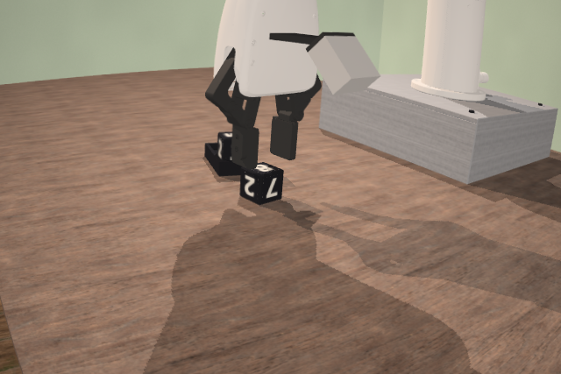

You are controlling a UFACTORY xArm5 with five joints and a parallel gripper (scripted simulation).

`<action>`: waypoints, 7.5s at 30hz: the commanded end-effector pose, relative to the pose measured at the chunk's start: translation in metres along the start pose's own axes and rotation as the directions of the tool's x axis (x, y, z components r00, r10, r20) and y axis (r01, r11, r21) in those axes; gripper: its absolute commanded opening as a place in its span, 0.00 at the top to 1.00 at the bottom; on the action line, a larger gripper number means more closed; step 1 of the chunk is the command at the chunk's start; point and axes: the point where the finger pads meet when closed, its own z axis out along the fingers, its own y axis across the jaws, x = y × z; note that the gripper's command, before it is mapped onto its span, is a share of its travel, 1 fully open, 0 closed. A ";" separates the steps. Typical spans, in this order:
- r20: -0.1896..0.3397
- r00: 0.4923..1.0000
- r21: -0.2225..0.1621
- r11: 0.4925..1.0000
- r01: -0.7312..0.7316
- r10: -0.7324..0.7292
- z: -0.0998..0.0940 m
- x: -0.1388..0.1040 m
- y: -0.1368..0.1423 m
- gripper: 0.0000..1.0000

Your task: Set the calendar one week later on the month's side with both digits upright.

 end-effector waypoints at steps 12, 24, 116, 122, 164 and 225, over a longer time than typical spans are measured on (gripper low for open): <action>0.000 1.000 -0.003 1.000 0.000 0.000 -0.001 0.000 0.001 0.51; 0.000 1.000 -0.003 1.000 0.000 0.000 -0.001 0.000 0.001 0.51; 0.000 1.000 -0.003 1.000 0.000 0.000 -0.001 0.000 0.001 0.51; 0.000 1.000 -0.003 1.000 0.000 0.000 -0.001 0.000 0.001 0.51; 0.000 1.000 -0.003 1.000 0.000 0.000 0.027 0.000 0.001 0.51; 0.000 1.000 -0.003 1.000 0.000 0.000 0.027 0.000 0.001 0.71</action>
